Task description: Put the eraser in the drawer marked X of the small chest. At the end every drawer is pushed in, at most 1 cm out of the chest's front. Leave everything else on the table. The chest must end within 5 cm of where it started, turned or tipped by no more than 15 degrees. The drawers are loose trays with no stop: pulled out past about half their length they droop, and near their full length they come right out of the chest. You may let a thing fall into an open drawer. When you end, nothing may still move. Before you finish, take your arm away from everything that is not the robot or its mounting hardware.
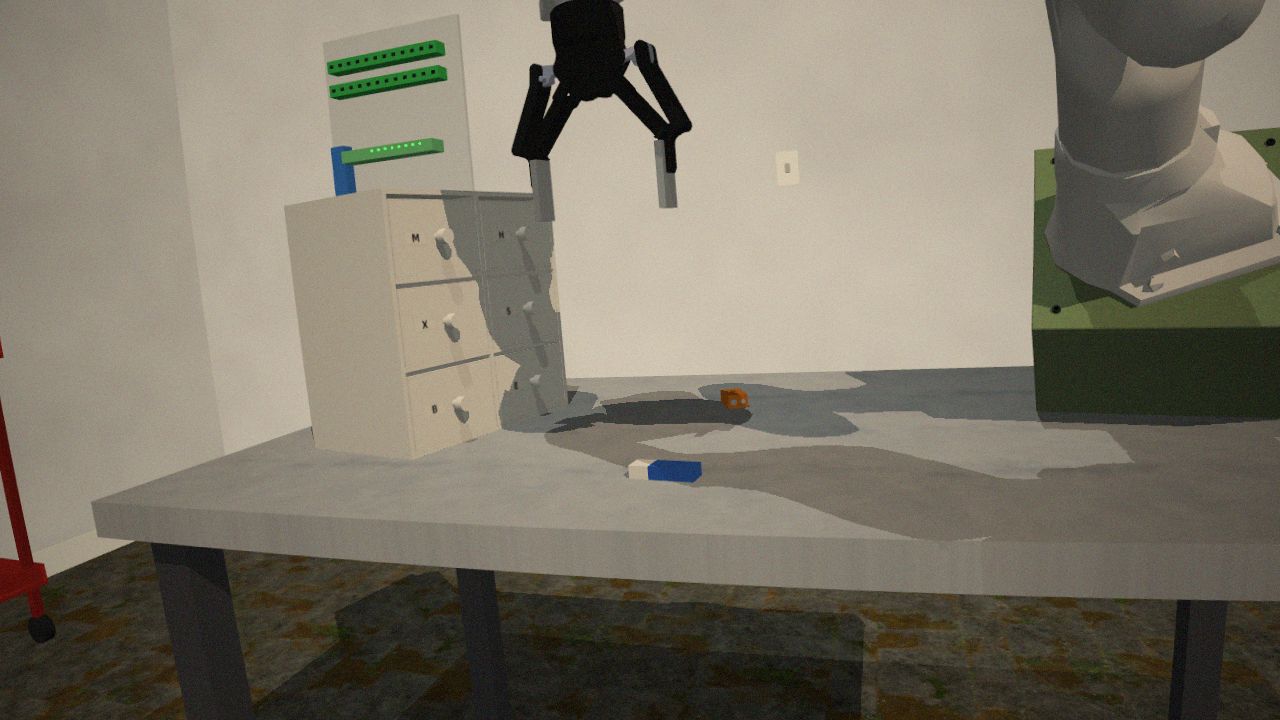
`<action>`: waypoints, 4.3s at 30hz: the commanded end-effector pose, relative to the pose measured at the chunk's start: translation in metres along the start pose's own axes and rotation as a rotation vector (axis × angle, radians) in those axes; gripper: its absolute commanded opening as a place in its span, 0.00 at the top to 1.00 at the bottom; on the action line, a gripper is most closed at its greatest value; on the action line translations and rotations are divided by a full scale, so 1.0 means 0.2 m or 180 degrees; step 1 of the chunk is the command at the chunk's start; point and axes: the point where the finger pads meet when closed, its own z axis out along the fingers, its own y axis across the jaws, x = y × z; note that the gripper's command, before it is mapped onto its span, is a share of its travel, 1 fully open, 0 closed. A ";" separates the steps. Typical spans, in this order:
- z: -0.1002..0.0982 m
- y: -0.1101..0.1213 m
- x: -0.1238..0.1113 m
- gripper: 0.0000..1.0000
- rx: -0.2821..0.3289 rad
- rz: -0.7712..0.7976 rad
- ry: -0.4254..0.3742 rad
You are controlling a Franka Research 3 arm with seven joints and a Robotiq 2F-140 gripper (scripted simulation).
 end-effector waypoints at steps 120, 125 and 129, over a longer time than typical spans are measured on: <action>0.14 0.38 -0.02 0.00 -0.1240 -0.3836 0.0204; 0.15 0.45 0.05 0.00 -0.1463 -0.3652 0.0300; 0.15 0.52 0.12 0.00 -0.1695 -0.3454 0.0423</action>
